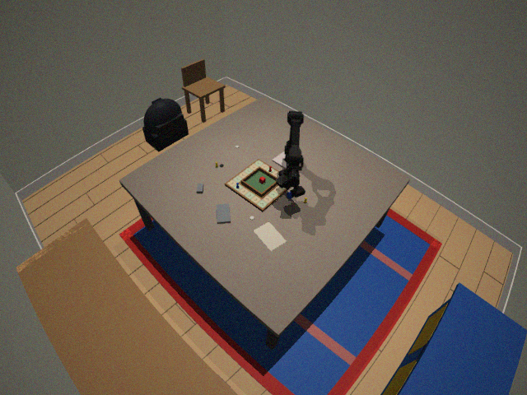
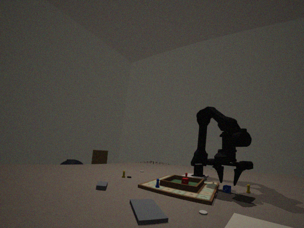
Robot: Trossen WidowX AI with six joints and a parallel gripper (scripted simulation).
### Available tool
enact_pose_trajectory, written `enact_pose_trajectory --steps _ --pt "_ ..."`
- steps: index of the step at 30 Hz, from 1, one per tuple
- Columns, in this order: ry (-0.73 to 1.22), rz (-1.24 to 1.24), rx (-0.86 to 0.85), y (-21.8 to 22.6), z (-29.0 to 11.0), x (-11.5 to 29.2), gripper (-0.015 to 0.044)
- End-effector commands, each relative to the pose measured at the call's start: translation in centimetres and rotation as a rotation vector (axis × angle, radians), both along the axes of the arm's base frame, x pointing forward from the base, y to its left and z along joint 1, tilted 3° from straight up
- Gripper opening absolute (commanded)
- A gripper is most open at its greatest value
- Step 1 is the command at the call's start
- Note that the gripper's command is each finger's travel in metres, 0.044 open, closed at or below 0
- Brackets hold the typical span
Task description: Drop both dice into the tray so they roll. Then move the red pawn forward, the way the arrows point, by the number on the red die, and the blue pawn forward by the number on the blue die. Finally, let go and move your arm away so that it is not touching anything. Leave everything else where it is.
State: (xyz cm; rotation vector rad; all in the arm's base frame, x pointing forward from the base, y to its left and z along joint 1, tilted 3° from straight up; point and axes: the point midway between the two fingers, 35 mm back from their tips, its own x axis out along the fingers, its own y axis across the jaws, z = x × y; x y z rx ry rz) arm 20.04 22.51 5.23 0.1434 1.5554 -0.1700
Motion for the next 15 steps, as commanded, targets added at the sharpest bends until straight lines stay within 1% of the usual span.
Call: enact_pose_trajectory --steps 1,13,15 --pt "0.006 -0.004 -0.004 -0.1 -0.7 -0.1 0.0275" --pt "0.006 -0.004 -0.004 -0.2 -2.4 -0.2 0.0275" --pt "0.006 -0.004 -0.004 -0.2 -2.4 -0.2 0.0222"
